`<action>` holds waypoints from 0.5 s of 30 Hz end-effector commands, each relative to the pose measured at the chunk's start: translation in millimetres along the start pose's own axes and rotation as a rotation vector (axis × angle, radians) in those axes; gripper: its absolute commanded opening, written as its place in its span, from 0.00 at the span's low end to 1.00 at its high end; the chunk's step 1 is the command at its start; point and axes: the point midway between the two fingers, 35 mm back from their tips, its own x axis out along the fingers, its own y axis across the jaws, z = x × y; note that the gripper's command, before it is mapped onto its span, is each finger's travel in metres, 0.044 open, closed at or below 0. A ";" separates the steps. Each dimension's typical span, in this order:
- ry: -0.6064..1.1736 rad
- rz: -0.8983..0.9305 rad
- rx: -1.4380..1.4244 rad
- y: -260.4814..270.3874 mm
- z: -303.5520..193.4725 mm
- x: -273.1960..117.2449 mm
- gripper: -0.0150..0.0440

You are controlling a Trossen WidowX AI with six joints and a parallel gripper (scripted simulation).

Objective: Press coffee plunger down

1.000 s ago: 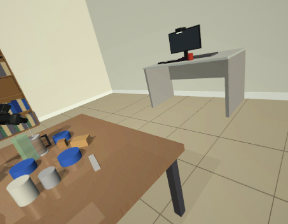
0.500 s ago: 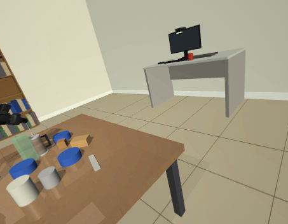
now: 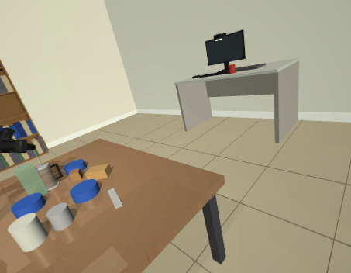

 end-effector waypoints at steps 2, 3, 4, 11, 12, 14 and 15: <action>0.050 0.002 -0.007 0.5 -23.7 10.6 0.45; 0.050 0.002 -0.007 0.5 -25.0 11.5 0.45; 0.050 0.002 -0.007 0.5 -26.4 12.5 0.45; 0.050 0.002 -0.007 0.4 -36.0 19.2 0.45; 0.050 0.002 -0.007 0.4 -37.3 20.1 0.45; 0.050 0.002 -0.007 0.3 -40.1 22.0 0.45; 0.050 0.002 -0.007 0.3 -41.5 23.0 0.45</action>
